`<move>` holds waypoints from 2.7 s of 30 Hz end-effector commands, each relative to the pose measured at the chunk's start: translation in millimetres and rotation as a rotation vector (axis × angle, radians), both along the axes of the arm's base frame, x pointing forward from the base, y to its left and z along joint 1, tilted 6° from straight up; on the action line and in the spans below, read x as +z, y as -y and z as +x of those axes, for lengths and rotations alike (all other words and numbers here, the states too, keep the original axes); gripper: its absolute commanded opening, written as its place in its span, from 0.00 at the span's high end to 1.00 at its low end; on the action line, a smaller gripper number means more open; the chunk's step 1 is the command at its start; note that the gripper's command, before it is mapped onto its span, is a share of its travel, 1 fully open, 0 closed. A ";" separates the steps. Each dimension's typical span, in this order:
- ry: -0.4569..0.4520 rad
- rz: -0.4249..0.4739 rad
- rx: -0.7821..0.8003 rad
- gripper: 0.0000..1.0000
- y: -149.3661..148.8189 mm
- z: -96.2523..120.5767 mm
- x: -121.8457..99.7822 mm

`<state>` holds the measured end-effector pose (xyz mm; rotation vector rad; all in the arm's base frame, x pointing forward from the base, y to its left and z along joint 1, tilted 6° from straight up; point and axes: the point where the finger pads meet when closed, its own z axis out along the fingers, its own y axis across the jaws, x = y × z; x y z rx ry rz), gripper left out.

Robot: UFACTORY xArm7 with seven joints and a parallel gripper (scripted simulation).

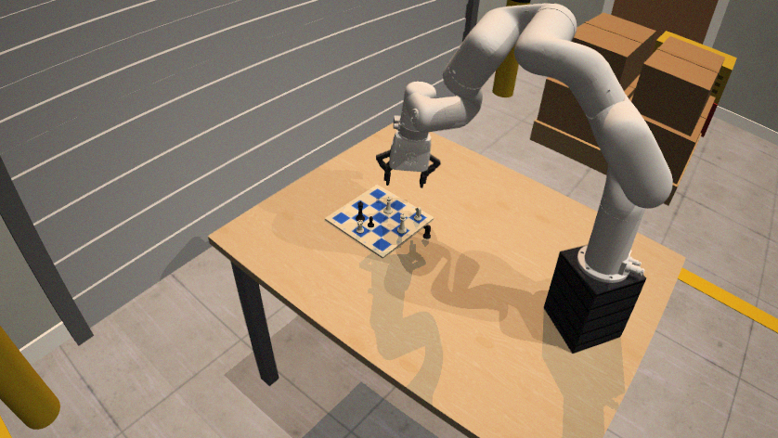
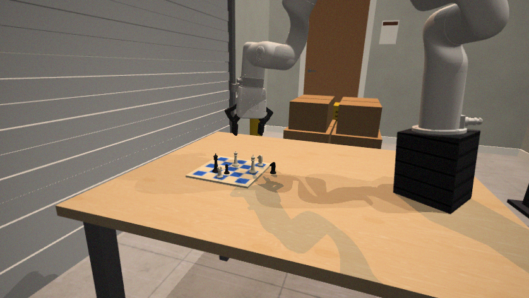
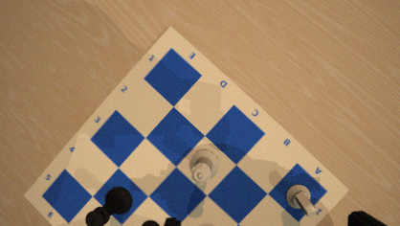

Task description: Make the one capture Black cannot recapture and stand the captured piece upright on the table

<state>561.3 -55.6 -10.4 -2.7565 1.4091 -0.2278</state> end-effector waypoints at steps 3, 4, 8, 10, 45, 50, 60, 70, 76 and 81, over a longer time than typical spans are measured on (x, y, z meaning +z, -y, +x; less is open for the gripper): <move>-0.006 0.032 -0.369 0.00 -3.7 38.2 8.4; -0.003 0.038 -0.414 0.00 -4.2 39.8 8.9; -0.010 0.055 -0.591 0.00 -4.8 41.4 9.4; -0.016 0.057 -0.652 0.00 -4.9 41.7 9.5; -0.031 0.054 -0.726 0.57 -4.9 41.7 9.5; -0.031 0.054 -0.726 0.57 -4.9 41.7 9.0; -0.031 0.054 -0.727 0.57 -4.6 42.1 4.9; -0.031 0.054 -0.727 0.57 -3.9 43.3 -7.4; -0.031 0.054 -0.727 0.57 -3.5 44.0 -13.6; -0.031 0.054 -0.727 0.57 -3.0 44.7 -21.7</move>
